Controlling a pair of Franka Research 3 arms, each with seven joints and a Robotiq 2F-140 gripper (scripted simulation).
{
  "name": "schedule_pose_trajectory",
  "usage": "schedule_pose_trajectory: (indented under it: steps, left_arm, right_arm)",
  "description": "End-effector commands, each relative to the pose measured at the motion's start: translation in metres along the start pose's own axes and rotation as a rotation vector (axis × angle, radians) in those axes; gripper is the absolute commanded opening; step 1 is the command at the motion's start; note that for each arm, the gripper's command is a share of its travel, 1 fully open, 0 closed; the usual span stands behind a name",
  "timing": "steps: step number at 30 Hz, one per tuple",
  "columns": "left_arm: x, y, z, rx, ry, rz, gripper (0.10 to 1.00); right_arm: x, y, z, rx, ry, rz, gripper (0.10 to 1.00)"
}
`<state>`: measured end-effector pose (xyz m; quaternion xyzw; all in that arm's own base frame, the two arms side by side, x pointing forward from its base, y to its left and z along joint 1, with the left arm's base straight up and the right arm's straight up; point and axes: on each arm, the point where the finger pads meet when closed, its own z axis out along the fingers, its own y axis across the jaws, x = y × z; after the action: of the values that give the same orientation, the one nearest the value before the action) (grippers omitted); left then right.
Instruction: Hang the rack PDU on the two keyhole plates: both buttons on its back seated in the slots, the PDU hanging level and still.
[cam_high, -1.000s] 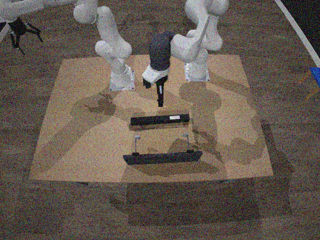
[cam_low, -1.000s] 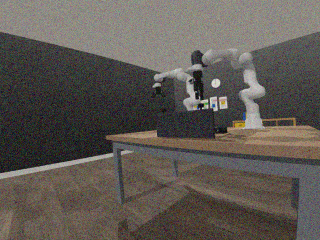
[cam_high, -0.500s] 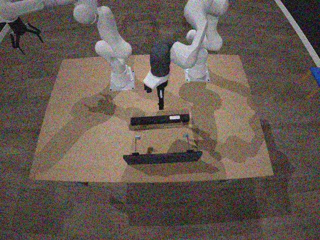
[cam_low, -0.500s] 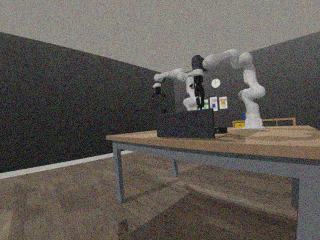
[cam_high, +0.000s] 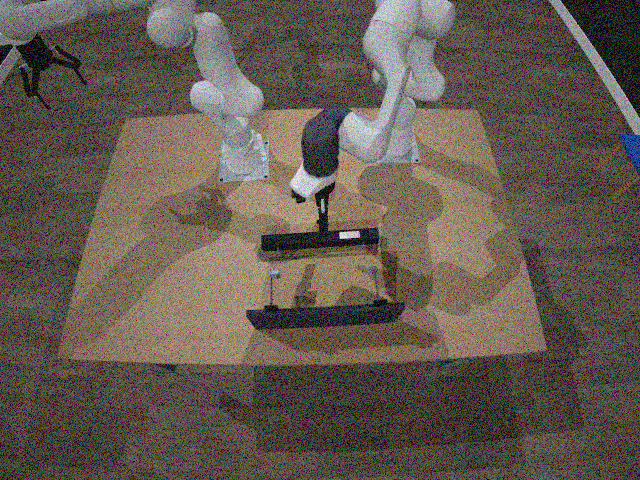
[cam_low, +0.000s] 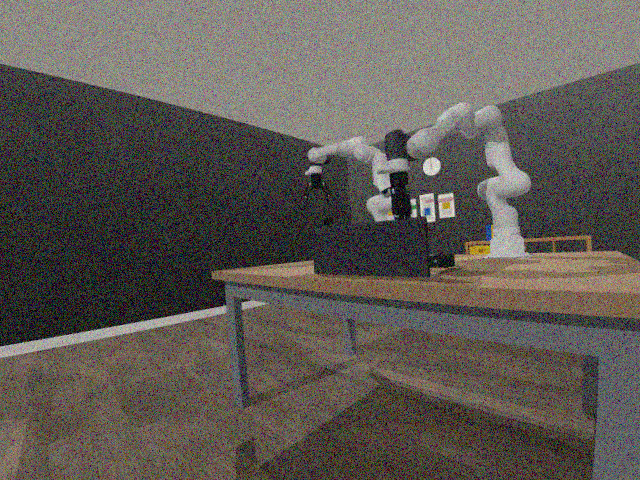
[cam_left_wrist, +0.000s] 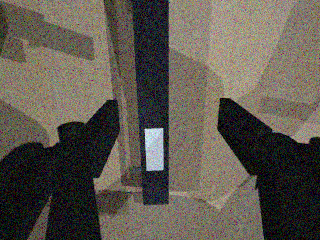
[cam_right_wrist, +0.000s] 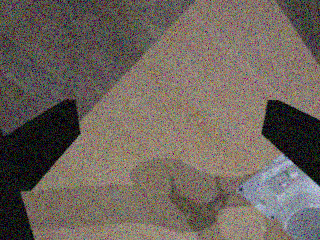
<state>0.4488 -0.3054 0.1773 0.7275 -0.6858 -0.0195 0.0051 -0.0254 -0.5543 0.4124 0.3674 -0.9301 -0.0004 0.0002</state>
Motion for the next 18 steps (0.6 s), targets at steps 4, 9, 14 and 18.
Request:
schedule_pose_trajectory:
  steps: [4,9,14,18]
  left_arm:
    - [0.009,-0.011,0.022,0.034,0.022,-0.003,0.598]
    - [0.01,-0.012,0.038,0.034,0.022,-0.003,0.598]
    - [0.01,-0.012,0.044,0.034,0.022,-0.003,0.598]
    - [0.01,-0.012,0.045,0.034,0.022,-0.003,0.598]
  right_arm:
    - [0.0,0.0,0.0,0.0,0.0,0.0,1.0]
    - [0.0,0.0,0.0,0.0,0.0,0.0,1.0]
    - [0.0,0.0,0.0,0.0,0.0,0.0,1.0]
    - [0.0,0.0,0.0,0.0,0.0,0.0,1.0]
